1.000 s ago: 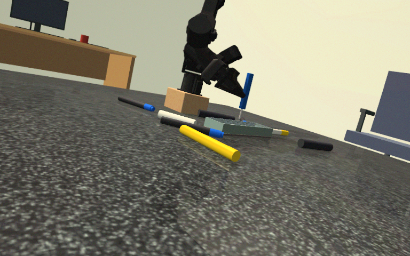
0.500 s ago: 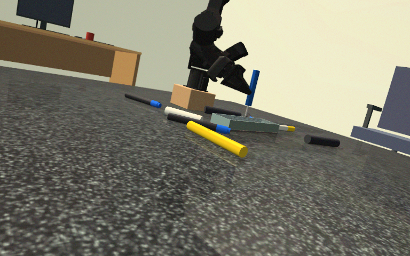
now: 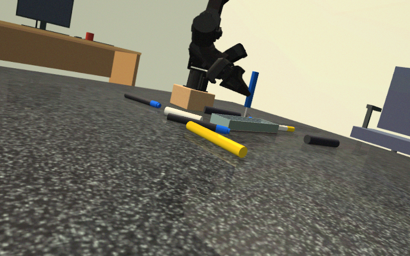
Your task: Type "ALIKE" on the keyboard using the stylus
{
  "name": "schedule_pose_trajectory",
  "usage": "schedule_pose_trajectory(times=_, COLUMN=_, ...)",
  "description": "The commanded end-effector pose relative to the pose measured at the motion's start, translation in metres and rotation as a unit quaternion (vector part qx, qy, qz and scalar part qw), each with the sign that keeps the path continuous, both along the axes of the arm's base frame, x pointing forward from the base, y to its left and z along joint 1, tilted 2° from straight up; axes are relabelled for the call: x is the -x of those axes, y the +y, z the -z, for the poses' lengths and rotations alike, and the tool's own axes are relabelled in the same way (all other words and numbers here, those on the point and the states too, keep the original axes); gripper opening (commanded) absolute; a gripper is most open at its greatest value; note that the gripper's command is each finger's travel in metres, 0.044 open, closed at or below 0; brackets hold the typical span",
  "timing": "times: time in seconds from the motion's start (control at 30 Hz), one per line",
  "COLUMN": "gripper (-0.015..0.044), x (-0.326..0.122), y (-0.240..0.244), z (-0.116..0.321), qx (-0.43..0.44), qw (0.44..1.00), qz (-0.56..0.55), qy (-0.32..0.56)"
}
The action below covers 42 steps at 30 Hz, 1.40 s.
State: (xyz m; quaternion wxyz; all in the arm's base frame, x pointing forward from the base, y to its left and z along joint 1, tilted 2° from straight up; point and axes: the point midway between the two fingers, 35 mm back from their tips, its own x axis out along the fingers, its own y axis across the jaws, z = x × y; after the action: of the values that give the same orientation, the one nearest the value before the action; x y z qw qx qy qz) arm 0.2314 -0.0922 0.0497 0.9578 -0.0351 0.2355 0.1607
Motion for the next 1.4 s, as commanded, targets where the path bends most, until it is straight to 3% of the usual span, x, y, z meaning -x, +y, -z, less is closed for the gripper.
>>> schedule_pose_trajectory(times=0.0, gripper=0.0081, x=0.0, y=-0.001, z=0.001, qx=0.002, qw=1.0, qz=0.0, qy=0.001)
schedule_pose_trajectory(times=1.37, gripper=0.0081, x=-0.001, y=-0.001, z=0.012, qx=0.002, qw=1.0, qz=0.0, qy=0.001)
